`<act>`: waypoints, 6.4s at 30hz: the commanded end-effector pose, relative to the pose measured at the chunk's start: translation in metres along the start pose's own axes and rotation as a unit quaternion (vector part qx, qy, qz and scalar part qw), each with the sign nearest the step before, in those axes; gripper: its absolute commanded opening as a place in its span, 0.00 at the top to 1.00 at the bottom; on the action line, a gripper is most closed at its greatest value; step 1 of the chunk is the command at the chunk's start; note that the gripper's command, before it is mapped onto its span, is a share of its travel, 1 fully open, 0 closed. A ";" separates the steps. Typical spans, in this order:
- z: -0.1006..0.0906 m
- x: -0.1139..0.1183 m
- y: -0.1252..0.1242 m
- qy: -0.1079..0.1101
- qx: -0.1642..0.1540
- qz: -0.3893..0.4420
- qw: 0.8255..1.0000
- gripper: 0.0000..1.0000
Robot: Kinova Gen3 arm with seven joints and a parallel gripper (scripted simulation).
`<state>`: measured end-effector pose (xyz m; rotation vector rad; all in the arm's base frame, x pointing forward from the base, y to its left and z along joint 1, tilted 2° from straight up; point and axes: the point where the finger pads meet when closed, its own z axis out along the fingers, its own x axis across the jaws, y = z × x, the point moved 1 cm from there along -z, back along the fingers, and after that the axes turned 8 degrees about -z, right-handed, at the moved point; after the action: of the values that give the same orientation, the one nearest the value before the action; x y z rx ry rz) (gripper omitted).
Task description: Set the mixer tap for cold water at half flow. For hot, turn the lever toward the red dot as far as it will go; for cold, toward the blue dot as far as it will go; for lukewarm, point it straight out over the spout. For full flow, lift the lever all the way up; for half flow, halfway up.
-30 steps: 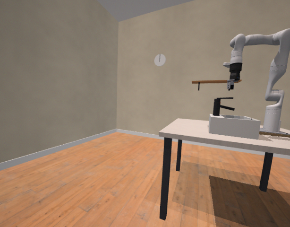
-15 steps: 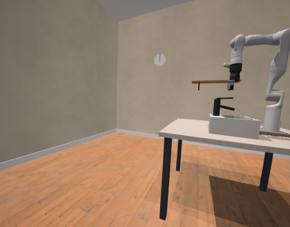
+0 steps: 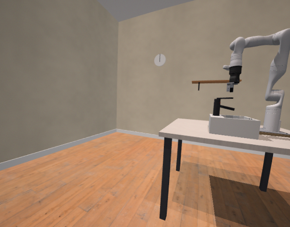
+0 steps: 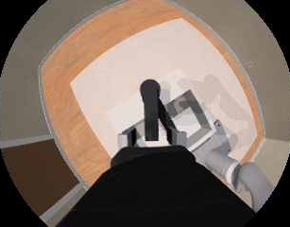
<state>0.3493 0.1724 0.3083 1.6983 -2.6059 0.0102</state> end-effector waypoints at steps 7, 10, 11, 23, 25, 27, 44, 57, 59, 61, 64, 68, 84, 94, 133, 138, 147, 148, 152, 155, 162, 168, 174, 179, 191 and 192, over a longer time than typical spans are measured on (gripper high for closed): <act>0.012 0.001 0.000 0.002 -0.001 0.001 1.000 0.00; 0.017 0.001 0.000 0.002 -0.001 0.001 1.000 0.00; 0.018 0.001 0.000 0.002 -0.001 0.001 1.000 0.00; 0.030 0.001 0.000 0.002 -0.001 0.001 1.000 0.00; 0.031 0.001 0.000 0.002 -0.001 0.001 1.000 0.00; 0.032 0.001 0.000 0.002 -0.001 0.001 1.000 0.00; 0.033 0.001 0.000 0.002 -0.001 0.001 1.000 0.00; 0.033 0.001 0.000 0.002 -0.001 0.001 1.000 0.00; 0.033 0.001 0.000 0.002 -0.001 0.001 1.000 0.00; 0.033 0.001 0.000 0.002 -0.001 0.001 1.000 0.00; 0.033 0.001 0.000 0.002 -0.001 0.001 1.000 0.00; 0.033 0.001 0.000 0.002 -0.001 0.001 1.000 0.00; 0.034 0.001 0.000 0.002 -0.001 0.001 1.000 0.00; 0.038 0.001 0.000 0.002 -0.001 0.001 1.000 0.00; 0.064 0.001 0.000 0.002 -0.001 0.001 1.000 0.00; 0.065 0.001 0.000 0.002 -0.001 0.001 1.000 0.00; 0.065 0.001 0.000 0.002 -0.001 0.001 1.000 0.00; 0.065 0.001 0.000 0.002 -0.001 0.001 1.000 0.00; 0.065 0.001 0.000 0.002 -0.001 0.001 1.000 0.00; 0.065 0.001 0.000 0.002 -0.001 0.001 1.000 0.00; 0.065 0.001 0.000 0.002 -0.001 0.001 1.000 0.00; 0.065 0.001 0.000 0.002 -0.001 0.001 1.000 0.00; 0.065 0.001 0.000 0.002 -0.001 0.001 1.000 0.00; 0.065 0.001 0.000 0.002 -0.001 0.001 1.000 1.00; 0.065 0.001 0.000 0.002 -0.001 0.001 1.000 1.00; 0.065 0.001 0.000 0.002 -0.001 0.001 1.000 1.00</act>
<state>0.3469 0.1699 0.2430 1.6935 -2.6026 0.0116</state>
